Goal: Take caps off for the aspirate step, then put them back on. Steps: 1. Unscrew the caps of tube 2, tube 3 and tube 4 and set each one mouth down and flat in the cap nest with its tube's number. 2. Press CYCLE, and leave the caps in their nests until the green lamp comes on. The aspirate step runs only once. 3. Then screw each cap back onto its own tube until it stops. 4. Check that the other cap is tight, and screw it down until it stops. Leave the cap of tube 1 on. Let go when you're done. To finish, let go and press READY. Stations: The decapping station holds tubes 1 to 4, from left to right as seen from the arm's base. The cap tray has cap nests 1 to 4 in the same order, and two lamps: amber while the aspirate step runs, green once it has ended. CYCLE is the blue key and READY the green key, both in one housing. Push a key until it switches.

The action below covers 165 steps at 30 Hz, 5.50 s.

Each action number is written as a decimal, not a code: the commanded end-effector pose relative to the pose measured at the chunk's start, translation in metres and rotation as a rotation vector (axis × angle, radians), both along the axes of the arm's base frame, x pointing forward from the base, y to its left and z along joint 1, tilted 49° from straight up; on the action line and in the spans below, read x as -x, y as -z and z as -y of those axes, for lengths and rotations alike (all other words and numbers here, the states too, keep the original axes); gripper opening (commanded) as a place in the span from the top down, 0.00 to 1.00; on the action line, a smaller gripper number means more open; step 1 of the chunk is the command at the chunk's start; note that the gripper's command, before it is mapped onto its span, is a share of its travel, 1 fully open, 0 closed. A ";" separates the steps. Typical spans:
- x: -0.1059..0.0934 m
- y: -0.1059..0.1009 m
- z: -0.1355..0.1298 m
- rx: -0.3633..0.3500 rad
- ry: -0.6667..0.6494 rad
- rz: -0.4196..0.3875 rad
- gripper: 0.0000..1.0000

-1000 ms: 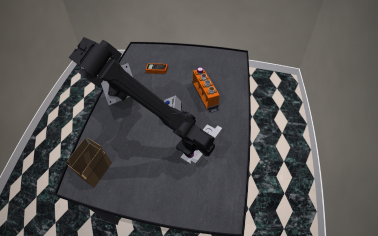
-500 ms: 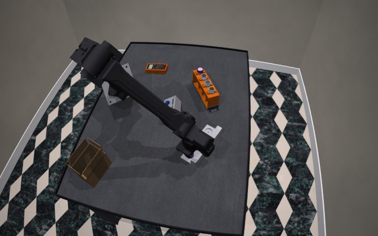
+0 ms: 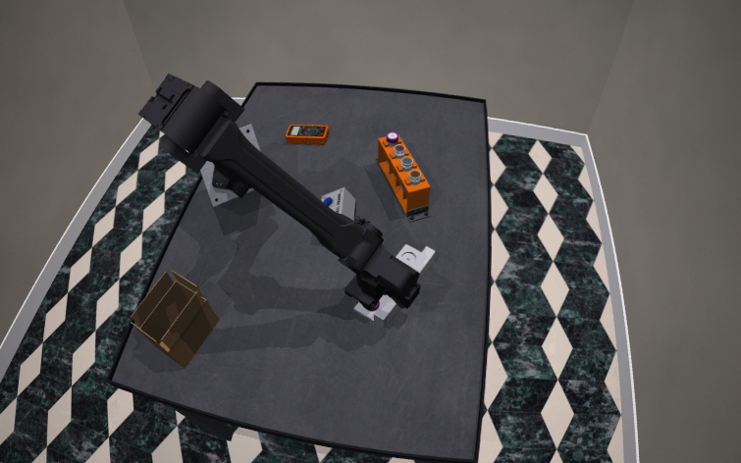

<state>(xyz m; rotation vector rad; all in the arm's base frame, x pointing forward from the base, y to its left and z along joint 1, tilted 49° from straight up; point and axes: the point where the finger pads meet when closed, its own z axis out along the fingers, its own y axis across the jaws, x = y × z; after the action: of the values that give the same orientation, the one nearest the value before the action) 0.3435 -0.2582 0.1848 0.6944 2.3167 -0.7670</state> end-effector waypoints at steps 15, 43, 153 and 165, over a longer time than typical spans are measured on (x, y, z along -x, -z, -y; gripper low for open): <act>-0.004 -0.006 0.002 0.007 -0.003 0.012 0.53; 0.019 -0.068 -0.047 0.012 -0.006 0.044 0.53; 0.095 0.178 -0.211 0.206 -0.367 -0.385 1.00; 0.093 0.182 -0.206 0.205 -0.368 -0.386 1.00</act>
<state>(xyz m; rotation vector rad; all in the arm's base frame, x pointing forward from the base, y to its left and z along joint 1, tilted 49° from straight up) 0.2524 -0.0473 0.0077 0.0293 2.5377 -1.0016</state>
